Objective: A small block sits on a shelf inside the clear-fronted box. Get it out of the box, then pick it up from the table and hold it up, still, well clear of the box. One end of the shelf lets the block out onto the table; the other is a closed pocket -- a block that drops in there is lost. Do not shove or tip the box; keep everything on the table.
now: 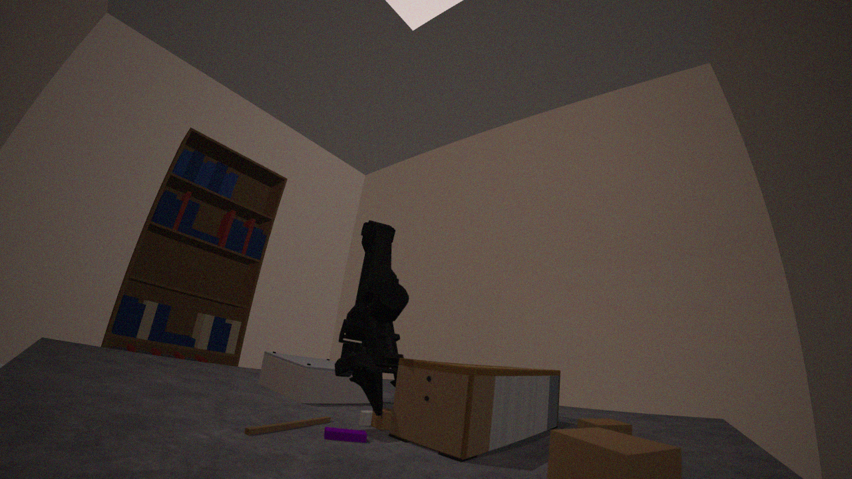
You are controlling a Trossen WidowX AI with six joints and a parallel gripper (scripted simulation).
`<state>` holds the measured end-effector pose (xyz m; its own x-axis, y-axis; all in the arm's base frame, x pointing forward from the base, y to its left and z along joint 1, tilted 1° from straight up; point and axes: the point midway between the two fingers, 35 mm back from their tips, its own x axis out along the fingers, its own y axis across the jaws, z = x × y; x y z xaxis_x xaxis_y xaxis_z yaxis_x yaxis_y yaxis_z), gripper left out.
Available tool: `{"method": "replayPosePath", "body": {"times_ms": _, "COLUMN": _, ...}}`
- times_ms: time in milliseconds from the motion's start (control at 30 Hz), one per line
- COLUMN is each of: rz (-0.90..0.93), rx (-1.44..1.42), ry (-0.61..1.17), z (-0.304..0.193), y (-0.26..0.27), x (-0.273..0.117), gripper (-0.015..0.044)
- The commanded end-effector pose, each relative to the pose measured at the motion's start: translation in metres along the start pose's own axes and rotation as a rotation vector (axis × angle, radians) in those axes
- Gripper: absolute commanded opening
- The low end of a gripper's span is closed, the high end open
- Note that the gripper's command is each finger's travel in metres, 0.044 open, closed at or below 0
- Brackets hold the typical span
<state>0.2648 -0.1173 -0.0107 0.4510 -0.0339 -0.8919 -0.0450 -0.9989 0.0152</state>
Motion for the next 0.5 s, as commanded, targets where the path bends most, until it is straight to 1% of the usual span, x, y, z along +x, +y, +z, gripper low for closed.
{"method": "replayPosePath", "body": {"times_ms": 0, "rz": -0.006, "rx": 0.004, "ry": -0.012, "z": 0.0079, "y": -0.0019, "x": 0.0073, "gripper": 0.0285}}
{"method": "replayPosePath", "body": {"times_ms": 267, "rz": -0.006, "rx": 0.004, "ry": -0.012, "z": 0.0136, "y": -0.0024, "x": 0.0155, "gripper": 0.0285}}
{"method": "replayPosePath", "body": {"times_ms": 467, "rz": -0.006, "rx": 0.004, "ry": -0.012, "z": 0.0136, "y": -0.0024, "x": 0.0155, "gripper": 0.0127}}
